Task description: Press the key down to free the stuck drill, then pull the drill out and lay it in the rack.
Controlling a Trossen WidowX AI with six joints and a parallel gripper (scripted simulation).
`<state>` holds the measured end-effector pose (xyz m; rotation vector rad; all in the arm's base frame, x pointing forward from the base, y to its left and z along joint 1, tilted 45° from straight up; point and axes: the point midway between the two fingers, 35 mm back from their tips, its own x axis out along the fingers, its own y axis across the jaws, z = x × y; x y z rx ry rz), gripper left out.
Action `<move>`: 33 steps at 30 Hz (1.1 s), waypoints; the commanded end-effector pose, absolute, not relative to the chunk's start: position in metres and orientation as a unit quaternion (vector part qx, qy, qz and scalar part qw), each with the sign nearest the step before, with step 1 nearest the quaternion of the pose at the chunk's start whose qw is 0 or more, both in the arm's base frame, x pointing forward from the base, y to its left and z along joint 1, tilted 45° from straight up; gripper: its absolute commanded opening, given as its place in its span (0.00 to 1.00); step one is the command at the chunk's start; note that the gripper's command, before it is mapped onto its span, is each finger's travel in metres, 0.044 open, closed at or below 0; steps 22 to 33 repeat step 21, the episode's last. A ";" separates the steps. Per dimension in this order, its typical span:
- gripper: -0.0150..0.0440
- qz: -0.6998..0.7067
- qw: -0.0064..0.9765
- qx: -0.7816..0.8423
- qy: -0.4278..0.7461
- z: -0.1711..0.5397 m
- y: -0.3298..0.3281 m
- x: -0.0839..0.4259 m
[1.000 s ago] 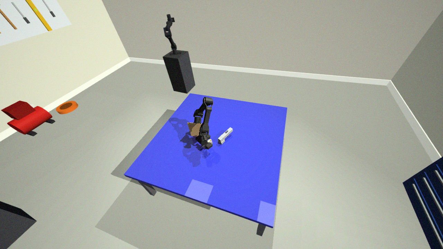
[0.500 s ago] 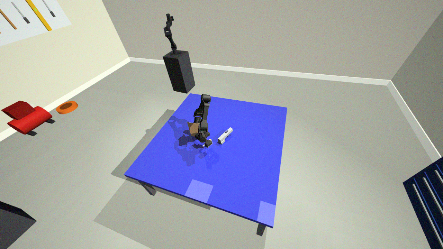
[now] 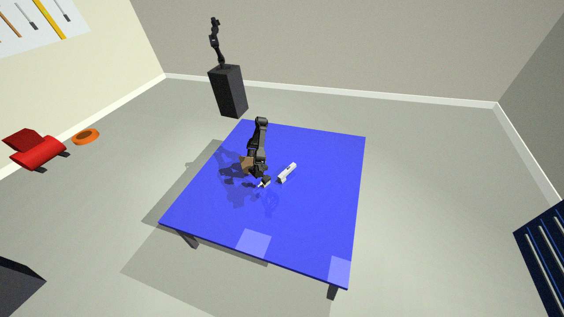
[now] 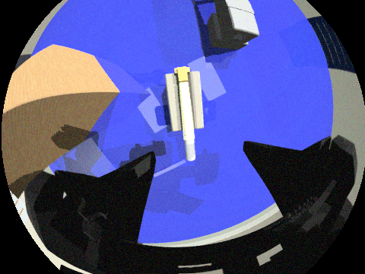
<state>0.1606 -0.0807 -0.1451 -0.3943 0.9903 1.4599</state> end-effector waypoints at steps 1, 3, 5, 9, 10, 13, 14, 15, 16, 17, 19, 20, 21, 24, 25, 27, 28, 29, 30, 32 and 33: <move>1.00 0.629 0.606 -0.211 0.439 -0.141 -0.079 0.184; 1.00 0.624 0.600 -0.244 0.436 -0.140 -0.078 0.201; 1.00 0.618 0.600 -0.258 0.437 -0.138 -0.078 0.211; 1.00 0.578 0.622 -0.233 0.474 -0.133 -0.085 0.217; 1.00 0.569 0.625 -0.238 0.479 -0.133 -0.086 0.224; 1.00 0.559 0.624 -0.280 0.468 -0.128 -0.081 0.250; 1.00 0.558 0.623 -0.297 0.461 -0.126 -0.078 0.259; 1.00 0.556 0.622 -0.313 0.453 -0.123 -0.074 0.269; 1.00 0.554 0.622 -0.329 0.445 -0.119 -0.070 0.278; 1.00 0.552 0.622 -0.344 0.436 -0.116 -0.065 0.287; 1.00 0.548 0.622 -0.374 0.417 -0.108 -0.055 0.305; 1.00 0.546 0.622 -0.388 0.407 -0.103 -0.049 0.314; 1.00 0.544 0.622 -0.402 0.396 -0.099 -0.043 0.323; 1.00 0.544 0.622 -0.402 0.396 -0.099 -0.043 0.323; 1.00 0.544 0.622 -0.402 0.396 -0.099 -0.043 0.323; 1.00 0.544 0.622 -0.402 0.396 -0.099 -0.043 0.323; 1.00 0.544 0.622 -0.402 0.396 -0.099 -0.043 0.323; 1.00 0.544 0.622 -0.402 0.396 -0.099 -0.043 0.323; 1.00 0.544 0.622 -0.402 0.396 -0.099 -0.043 0.323; 1.00 0.544 0.622 -0.402 0.396 -0.099 -0.043 0.323; 1.00 0.544 0.622 -0.402 0.396 -0.099 -0.043 0.323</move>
